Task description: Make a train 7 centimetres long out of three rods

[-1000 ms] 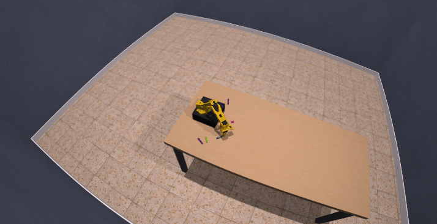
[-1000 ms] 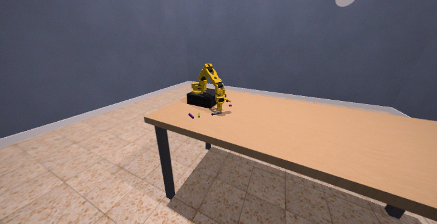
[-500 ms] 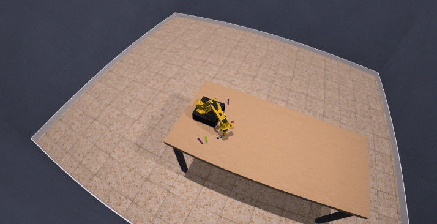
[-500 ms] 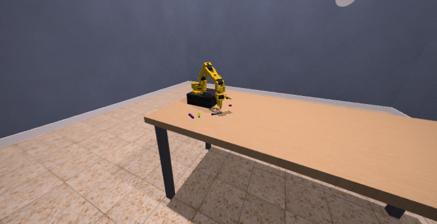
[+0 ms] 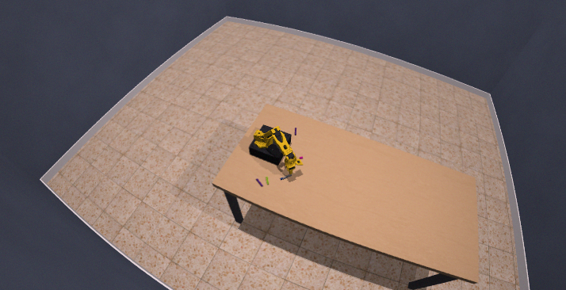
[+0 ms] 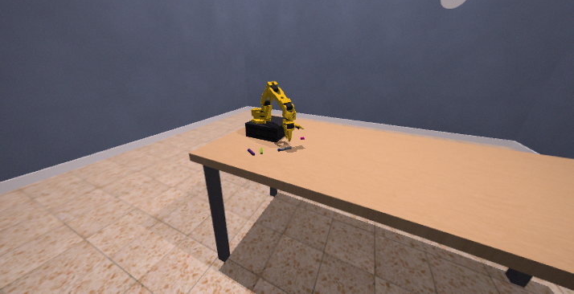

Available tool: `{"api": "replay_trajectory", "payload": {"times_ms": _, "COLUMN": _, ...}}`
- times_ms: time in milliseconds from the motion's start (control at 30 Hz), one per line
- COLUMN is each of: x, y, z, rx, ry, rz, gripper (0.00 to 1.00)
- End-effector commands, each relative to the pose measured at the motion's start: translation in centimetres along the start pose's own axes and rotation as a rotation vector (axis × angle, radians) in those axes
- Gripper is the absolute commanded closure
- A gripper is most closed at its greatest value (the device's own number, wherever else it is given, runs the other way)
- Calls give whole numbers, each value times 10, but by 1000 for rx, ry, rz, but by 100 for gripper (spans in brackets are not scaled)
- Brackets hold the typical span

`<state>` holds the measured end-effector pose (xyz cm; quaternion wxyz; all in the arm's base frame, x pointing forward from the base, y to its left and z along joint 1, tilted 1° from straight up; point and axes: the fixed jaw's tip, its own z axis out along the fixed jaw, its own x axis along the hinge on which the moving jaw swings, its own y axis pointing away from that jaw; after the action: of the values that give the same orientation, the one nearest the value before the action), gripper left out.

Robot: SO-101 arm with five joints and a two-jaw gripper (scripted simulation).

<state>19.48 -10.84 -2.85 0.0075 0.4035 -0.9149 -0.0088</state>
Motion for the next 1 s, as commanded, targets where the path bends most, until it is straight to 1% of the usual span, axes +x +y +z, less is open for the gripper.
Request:
{"api": "replay_trajectory", "payload": {"times_ms": 0, "x": -1, "y": -1, "z": -5, "rx": 13, "ry": -4, "rz": 0, "gripper": 83}}
{"api": "replay_trajectory", "payload": {"times_ms": 433, "x": -1, "y": -1, "z": -6, "rx": 13, "ry": -5, "rz": 1, "gripper": 83}}
{"api": "replay_trajectory", "payload": {"times_ms": 533, "x": -2, "y": -1, "z": -7, "rx": 16, "ry": -5, "rz": 7, "gripper": 83}}
{"api": "replay_trajectory", "payload": {"times_ms": 633, "x": -4, "y": 0, "z": -11, "rx": 21, "ry": -7, "rz": 22, "gripper": 83}}
{"api": "replay_trajectory", "payload": {"times_ms": 700, "x": -4, "y": 0, "z": -11, "rx": 21, "ry": -7, "rz": 22, "gripper": 83}}
{"api": "replay_trajectory", "payload": {"times_ms": 833, "x": -8, "y": 2, "z": -21, "rx": 35, "ry": -11, "rz": 59, "gripper": 83}}
{"api": "replay_trajectory", "payload": {"times_ms": 967, "x": -15, "y": 6, "z": -35, "rx": 56, "ry": -20, "rz": 116, "gripper": 83}}
